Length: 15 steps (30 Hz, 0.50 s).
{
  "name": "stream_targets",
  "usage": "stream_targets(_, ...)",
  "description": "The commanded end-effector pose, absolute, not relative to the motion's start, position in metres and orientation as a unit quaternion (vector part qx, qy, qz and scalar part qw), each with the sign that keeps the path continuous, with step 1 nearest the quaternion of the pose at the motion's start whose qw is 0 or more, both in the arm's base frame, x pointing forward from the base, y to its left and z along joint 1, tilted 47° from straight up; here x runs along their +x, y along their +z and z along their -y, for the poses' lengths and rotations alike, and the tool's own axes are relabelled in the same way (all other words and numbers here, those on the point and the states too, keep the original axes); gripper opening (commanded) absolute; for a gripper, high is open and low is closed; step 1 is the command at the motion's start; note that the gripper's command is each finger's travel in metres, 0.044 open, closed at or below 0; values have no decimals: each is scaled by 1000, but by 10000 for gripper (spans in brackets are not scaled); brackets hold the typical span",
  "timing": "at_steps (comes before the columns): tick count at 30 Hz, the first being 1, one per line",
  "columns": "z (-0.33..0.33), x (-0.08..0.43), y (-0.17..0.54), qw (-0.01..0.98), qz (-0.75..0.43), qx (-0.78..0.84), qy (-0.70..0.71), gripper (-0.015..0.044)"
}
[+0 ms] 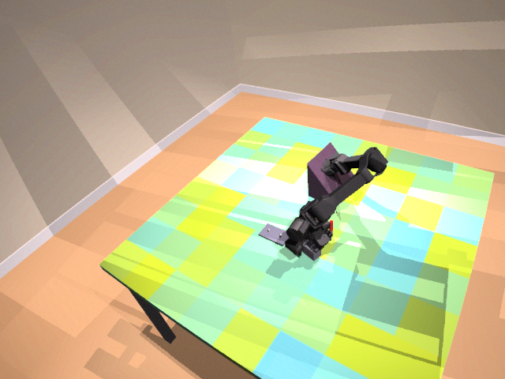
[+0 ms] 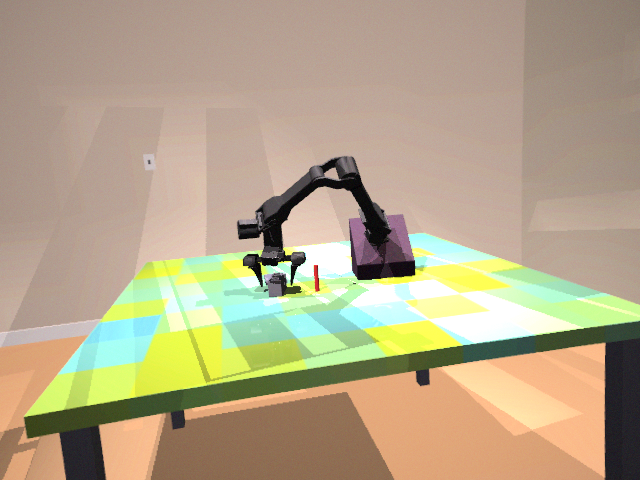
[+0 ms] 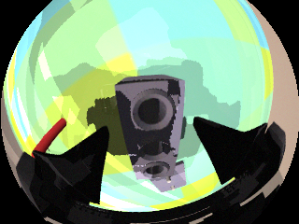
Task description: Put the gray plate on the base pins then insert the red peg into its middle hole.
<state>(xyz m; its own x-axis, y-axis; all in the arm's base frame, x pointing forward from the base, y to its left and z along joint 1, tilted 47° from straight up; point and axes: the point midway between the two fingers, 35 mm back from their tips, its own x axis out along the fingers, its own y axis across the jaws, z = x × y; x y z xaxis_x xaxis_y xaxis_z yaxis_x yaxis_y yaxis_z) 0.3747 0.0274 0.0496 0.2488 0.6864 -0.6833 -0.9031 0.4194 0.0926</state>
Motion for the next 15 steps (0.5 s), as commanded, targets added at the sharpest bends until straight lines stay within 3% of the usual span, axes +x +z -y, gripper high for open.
stream_targets(1, -33, 374, 43, 772, -338, -157, 515, 440)
stream_targets(6, -37, 375, 39, 772, -337, -157, 515, 440)
stream_targets(15, -37, 375, 39, 772, -337, -157, 515, 204)
